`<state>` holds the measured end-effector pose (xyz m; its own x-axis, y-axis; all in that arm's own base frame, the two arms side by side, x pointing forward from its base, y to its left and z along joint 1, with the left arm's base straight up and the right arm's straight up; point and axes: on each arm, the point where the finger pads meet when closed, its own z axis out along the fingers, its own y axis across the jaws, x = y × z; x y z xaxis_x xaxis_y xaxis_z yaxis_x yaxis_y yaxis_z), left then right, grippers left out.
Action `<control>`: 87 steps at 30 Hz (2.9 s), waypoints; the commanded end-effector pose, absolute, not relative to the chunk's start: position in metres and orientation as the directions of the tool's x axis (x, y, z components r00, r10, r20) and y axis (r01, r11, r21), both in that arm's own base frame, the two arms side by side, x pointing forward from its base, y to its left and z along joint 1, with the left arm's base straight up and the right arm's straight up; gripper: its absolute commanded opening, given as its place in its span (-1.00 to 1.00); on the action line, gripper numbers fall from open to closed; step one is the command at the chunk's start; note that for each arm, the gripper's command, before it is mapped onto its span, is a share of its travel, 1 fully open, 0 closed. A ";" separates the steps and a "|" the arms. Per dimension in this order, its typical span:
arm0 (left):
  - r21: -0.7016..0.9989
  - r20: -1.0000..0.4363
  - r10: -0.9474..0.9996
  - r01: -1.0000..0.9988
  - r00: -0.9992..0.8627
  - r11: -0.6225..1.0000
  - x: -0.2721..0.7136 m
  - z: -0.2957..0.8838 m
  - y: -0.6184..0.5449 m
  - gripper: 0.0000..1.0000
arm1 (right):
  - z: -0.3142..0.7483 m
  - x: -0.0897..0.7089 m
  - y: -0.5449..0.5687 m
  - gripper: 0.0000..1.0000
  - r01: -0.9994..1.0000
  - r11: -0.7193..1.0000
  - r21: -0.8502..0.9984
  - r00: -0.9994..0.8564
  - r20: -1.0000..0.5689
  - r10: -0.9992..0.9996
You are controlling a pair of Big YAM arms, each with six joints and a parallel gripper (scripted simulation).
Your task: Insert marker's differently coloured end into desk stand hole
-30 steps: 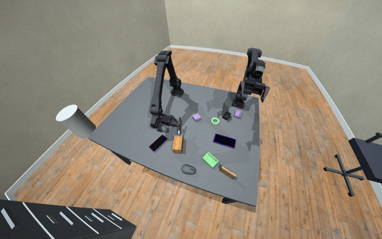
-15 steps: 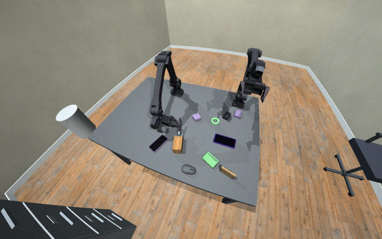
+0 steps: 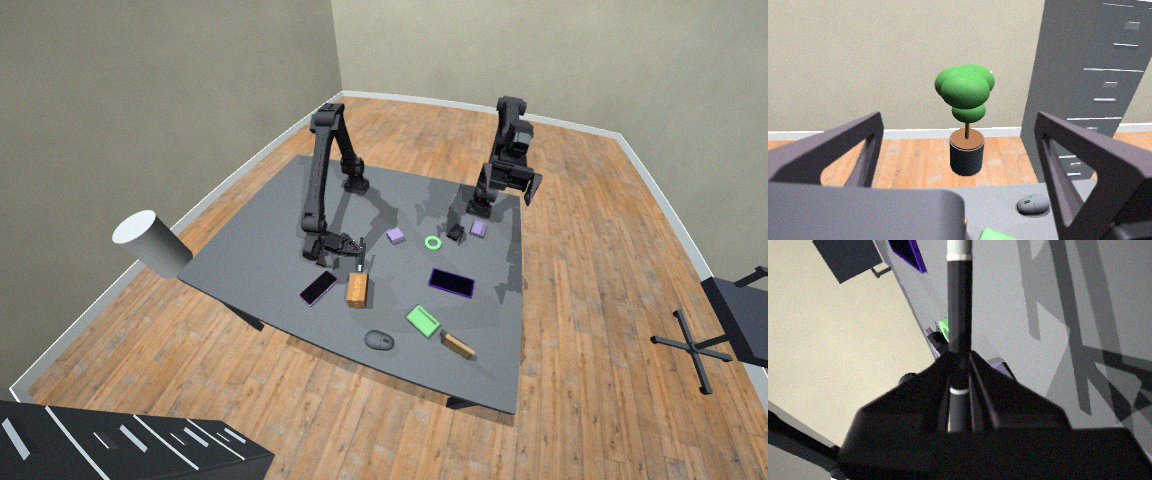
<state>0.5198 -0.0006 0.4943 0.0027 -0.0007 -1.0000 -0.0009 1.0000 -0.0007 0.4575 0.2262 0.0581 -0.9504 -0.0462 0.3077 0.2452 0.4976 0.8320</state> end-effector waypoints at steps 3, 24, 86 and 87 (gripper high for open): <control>-0.008 -1.000 -0.009 0.009 0.019 1.000 0.521 0.499 -0.005 1.00 | 0.087 0.481 0.237 -1.00 0.173 0.485 0.857 -0.971 0.229 -0.059; -0.008 -1.000 -0.009 0.009 0.019 1.000 0.521 0.499 -0.005 1.00 | 0.077 0.484 0.236 -1.00 0.200 0.488 0.850 -0.965 0.258 -0.054; -0.008 -1.000 -0.009 0.009 0.019 1.000 0.521 0.499 -0.005 1.00 | 0.079 0.513 0.241 -1.00 0.181 0.486 0.855 -0.971 0.235 -0.052; -0.008 -1.000 -0.009 0.009 0.019 1.000 0.521 0.499 -0.005 1.00 | 0.072 0.515 0.241 -1.00 0.183 0.485 0.855 -0.971 0.234 -0.046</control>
<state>0.5198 -0.0006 0.4943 0.0027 -0.0007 -1.0000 -0.0009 1.0000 -0.0007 0.4895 0.2353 0.0457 -0.9488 -0.0451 0.3127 0.2502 0.4971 0.8308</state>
